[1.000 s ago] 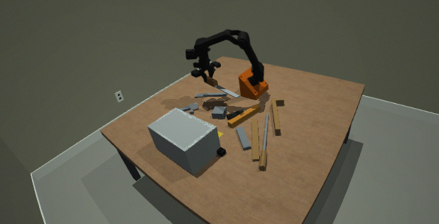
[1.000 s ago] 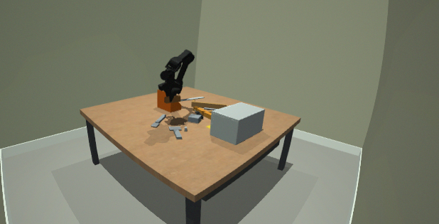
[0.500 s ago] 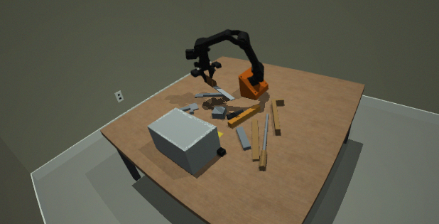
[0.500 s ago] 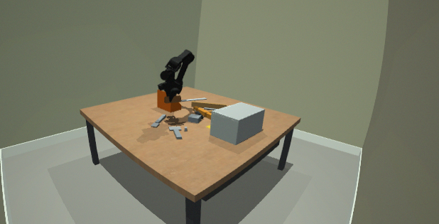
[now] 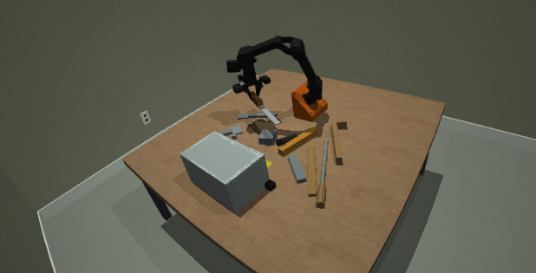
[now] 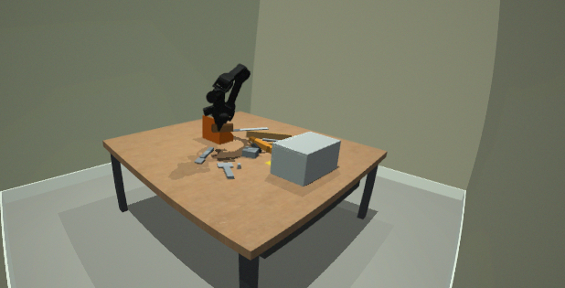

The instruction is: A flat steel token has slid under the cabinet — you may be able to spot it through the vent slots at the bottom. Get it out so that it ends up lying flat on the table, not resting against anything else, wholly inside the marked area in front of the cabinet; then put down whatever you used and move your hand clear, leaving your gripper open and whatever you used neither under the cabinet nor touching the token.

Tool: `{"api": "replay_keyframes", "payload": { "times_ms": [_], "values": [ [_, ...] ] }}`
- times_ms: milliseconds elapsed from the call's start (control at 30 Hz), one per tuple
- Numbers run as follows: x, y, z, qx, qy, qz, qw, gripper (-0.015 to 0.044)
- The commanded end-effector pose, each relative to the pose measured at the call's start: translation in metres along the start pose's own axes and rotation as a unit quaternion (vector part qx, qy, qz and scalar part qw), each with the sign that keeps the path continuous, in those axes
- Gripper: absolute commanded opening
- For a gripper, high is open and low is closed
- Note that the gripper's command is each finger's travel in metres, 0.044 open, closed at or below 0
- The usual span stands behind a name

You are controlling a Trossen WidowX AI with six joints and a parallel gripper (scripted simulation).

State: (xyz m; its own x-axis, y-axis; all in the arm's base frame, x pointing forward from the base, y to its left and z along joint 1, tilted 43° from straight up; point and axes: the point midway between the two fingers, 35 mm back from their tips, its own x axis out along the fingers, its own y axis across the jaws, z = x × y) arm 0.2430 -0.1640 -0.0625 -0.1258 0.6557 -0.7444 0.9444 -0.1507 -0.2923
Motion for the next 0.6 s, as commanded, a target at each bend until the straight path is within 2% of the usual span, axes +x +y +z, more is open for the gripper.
{"api": "replay_keyframes", "payload": {
  "times_ms": [0, 567],
  "values": [
    [-0.002, 0.000, 0.000, 0.017, 0.002, 0.003, 1.000, 0.0000],
    [-0.002, 0.003, -0.013, 0.059, 0.003, 0.003, 0.998, 0.0000]
  ]
}}
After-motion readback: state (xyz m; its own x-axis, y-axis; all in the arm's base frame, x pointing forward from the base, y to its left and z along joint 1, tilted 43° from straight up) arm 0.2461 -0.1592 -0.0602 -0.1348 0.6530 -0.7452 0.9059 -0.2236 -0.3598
